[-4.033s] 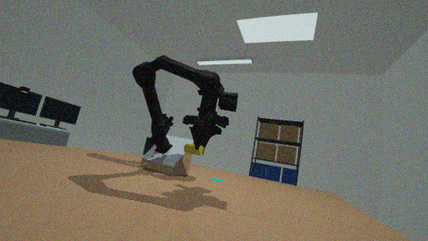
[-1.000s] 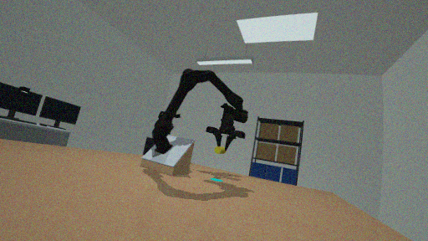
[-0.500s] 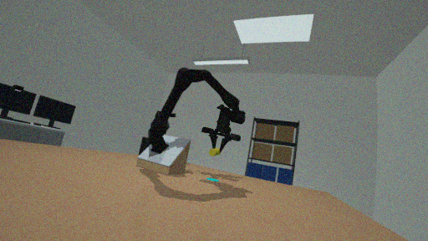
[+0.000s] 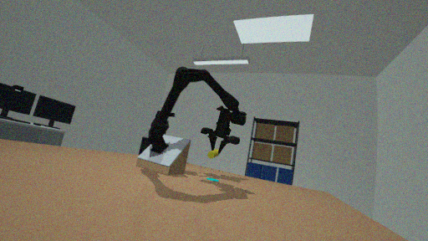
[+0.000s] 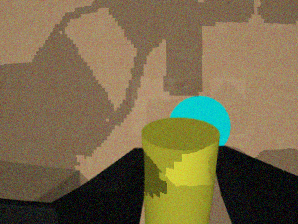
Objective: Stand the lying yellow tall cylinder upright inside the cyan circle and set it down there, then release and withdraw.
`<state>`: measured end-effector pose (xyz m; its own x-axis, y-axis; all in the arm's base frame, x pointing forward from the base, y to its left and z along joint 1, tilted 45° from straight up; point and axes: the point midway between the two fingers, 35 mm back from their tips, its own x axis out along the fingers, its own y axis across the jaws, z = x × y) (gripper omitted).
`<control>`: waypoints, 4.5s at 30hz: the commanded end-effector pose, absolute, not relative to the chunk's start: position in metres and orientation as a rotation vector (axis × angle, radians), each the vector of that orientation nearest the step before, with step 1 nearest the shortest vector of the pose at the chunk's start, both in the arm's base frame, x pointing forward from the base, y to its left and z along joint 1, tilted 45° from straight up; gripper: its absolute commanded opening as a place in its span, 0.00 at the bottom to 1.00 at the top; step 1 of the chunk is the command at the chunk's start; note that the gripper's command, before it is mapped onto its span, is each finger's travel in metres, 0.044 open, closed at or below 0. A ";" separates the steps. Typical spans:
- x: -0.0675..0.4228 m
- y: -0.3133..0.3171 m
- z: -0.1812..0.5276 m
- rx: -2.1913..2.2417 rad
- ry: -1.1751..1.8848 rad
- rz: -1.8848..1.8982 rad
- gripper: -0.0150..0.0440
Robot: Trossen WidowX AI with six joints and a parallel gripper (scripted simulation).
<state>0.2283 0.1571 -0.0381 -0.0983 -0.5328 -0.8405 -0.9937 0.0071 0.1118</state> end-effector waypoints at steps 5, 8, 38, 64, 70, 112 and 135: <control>0.226 0.153 -0.041 -1.510 1.686 1.053 0.43; 0.225 0.153 -0.042 -1.487 1.681 1.071 0.43; 0.222 0.147 -0.047 -1.269 1.592 1.244 0.43; 0.222 0.145 -0.048 -1.103 1.462 1.366 0.43; 0.223 0.145 -0.048 -1.068 1.426 1.390 0.43; 0.228 0.143 -0.039 -0.868 1.125 1.510 0.43; 0.232 0.141 -0.029 -0.793 0.934 1.539 0.43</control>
<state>0.2323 0.1420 -0.0306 -0.1691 0.4295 -0.8871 -0.9856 -0.0677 0.1551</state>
